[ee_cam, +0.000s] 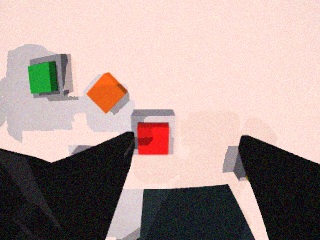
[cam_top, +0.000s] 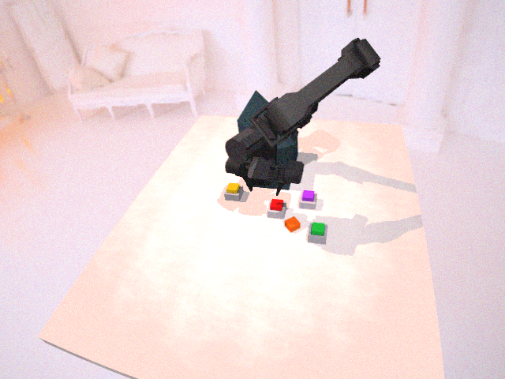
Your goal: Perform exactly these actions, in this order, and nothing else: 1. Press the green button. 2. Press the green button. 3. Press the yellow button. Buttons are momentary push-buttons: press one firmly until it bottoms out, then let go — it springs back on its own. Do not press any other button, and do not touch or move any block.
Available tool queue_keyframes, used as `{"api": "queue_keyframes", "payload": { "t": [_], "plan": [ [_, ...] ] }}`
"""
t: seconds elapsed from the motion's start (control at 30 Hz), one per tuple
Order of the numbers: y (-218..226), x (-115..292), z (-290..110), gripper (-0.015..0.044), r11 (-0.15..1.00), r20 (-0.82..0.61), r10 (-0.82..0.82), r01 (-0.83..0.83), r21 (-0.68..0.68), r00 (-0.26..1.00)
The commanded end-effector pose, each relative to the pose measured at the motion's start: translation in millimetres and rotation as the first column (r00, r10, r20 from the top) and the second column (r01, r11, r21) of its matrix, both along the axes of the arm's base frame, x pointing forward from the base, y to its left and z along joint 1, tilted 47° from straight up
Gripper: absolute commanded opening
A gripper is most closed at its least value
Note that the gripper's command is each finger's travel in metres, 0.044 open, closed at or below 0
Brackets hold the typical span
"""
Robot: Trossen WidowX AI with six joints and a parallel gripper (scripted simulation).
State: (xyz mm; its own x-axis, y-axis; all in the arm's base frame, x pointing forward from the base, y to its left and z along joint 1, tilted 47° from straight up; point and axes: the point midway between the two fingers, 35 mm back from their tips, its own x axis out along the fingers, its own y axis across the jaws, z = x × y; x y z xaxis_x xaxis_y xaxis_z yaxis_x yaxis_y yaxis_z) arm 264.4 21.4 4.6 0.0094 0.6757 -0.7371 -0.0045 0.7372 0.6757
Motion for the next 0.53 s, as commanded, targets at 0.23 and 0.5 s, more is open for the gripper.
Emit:
{"api": "queue_keyframes", "payload": {
  "t": [0.23, 0.5],
  "plan": [
    [105.5, -20.1, 143.5, 0.0400, 0.997, 0.002, 0.011, -0.011, 0.080, 1.000],
    [110.4, -24.4, 150.7, 0.0400, 0.996, 0.001, 0.014, -0.014, 0.087, 1.000]
  ]
}}
